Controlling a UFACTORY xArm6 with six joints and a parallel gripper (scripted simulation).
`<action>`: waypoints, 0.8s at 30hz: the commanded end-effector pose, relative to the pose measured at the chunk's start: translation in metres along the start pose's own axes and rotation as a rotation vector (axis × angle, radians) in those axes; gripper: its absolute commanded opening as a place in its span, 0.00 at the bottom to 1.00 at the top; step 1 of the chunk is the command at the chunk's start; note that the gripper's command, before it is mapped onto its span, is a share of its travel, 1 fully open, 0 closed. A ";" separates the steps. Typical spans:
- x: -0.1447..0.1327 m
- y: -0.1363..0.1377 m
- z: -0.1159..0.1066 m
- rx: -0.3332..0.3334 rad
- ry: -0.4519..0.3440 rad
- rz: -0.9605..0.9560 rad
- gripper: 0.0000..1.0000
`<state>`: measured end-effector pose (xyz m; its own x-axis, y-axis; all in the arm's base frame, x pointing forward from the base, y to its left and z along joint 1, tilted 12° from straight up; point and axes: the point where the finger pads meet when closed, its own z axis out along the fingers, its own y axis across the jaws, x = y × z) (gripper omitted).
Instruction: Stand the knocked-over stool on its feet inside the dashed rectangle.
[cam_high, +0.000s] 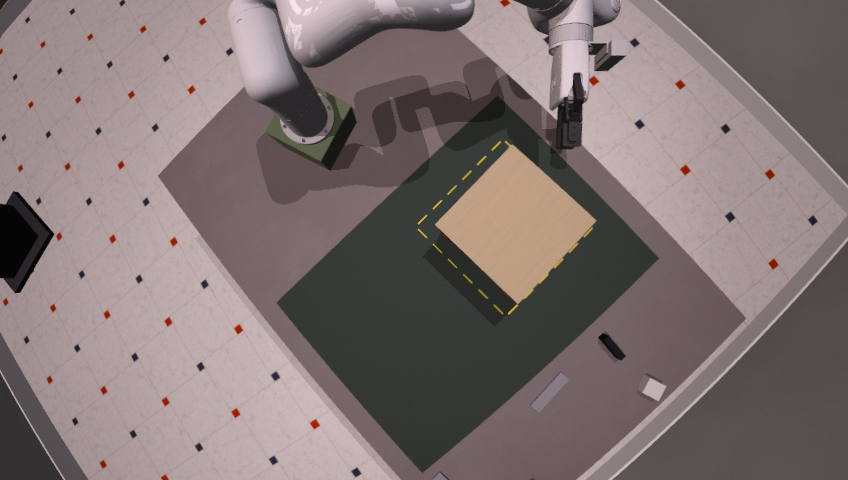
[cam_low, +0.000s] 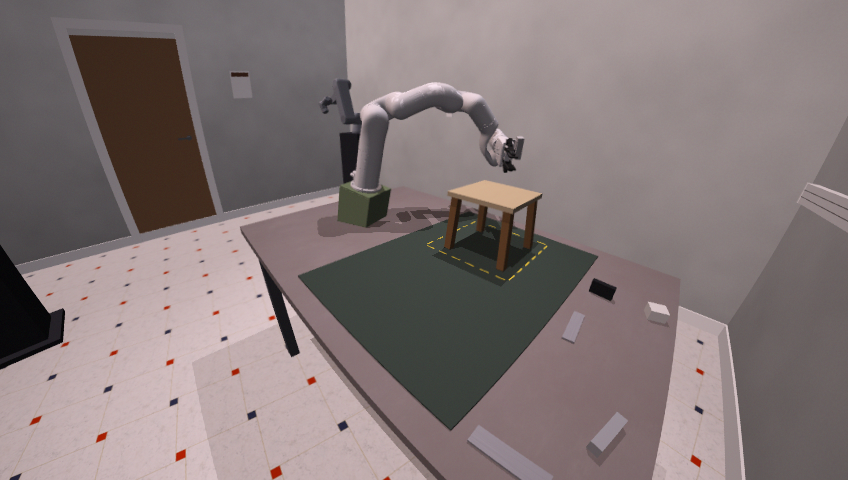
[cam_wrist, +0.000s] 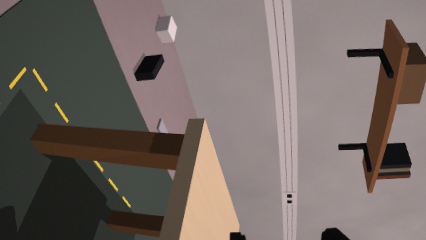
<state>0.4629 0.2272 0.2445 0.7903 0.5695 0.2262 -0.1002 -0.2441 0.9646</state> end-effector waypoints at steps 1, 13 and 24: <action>0.001 0.002 -0.001 -0.193 -0.201 0.004 0.45; 0.001 0.007 -0.002 -0.193 -0.200 0.004 0.45; 0.002 0.042 -0.011 -0.187 -0.194 0.004 0.45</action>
<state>0.4589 0.2267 0.2650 0.7850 0.5760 0.2279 -0.0963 -0.2500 0.9634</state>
